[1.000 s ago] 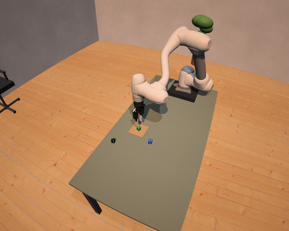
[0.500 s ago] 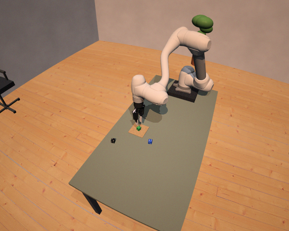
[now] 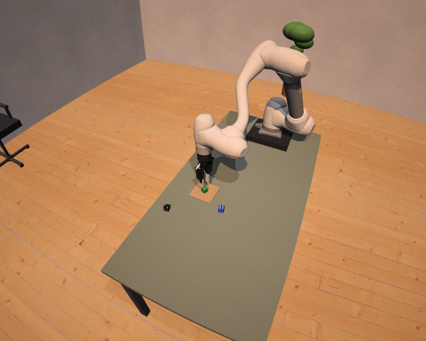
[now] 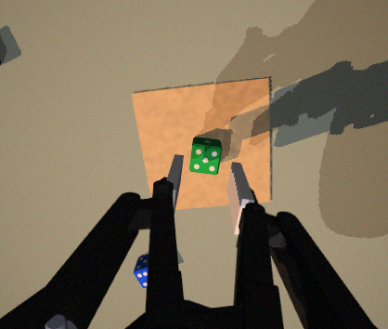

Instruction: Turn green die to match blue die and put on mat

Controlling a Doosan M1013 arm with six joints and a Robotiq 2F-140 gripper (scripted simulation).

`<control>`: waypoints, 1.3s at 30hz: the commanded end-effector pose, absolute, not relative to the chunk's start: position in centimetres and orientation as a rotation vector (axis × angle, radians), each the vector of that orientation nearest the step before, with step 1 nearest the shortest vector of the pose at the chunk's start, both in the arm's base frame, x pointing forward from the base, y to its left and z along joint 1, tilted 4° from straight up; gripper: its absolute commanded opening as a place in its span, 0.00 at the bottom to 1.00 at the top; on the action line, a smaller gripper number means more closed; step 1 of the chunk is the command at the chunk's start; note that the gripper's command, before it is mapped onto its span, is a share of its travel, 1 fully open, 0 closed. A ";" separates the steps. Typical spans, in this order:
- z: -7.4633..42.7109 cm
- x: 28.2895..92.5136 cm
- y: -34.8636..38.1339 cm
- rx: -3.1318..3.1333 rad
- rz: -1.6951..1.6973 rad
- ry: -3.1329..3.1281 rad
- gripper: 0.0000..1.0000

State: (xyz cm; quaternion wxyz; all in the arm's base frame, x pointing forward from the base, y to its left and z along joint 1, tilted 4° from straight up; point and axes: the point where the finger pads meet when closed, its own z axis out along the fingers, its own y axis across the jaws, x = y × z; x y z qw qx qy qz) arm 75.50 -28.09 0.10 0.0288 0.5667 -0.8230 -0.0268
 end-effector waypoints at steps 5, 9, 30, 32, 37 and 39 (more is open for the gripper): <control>-0.6 75.5 -28.1 1.748 -0.083 -2.539 0.35; -1.2 75.4 -28.1 1.748 -0.083 -2.539 0.35; -2.2 75.3 -28.0 1.748 -0.083 -2.539 0.35; -2.2 75.3 -28.0 1.748 -0.083 -2.539 0.35; -2.2 75.3 -28.0 1.748 -0.083 -2.539 0.35; -2.2 75.3 -28.0 1.748 -0.083 -2.539 0.35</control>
